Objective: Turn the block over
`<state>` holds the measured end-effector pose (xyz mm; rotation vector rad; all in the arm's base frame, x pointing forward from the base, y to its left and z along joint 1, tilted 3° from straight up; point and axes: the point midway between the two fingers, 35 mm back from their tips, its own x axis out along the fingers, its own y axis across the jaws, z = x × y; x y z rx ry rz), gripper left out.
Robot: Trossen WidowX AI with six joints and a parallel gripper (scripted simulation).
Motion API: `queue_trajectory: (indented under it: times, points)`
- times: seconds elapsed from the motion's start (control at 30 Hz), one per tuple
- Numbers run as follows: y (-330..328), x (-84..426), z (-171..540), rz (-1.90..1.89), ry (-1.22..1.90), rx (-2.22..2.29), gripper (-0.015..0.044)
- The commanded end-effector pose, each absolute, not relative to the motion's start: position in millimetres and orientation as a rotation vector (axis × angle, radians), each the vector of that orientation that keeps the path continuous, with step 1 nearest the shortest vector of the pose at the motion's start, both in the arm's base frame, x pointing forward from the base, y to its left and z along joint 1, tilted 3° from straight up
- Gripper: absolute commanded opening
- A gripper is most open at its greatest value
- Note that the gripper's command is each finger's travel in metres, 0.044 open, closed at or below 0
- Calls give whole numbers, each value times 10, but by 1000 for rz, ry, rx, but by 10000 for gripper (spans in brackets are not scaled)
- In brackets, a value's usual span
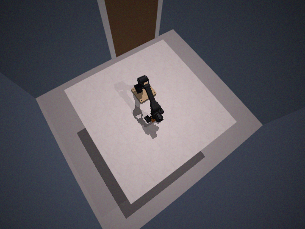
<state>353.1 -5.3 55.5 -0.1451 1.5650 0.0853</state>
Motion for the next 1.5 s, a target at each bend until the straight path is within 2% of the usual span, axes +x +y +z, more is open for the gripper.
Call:
queue_trajectory:
  times: [0.0,0.27,0.5,1.17,1.33,1.47]
  points:
    - [-51,3508,445,92,1580,-145,440]
    - [-55,3502,341,92,1581,-145,440]
    - [-55,3502,341,92,1581,-145,256]
    - [-55,3502,341,92,1581,-145,123]
    - [-48,3508,554,92,1580,-145,0]
    - [-45,3506,642,92,1580,-145,0]
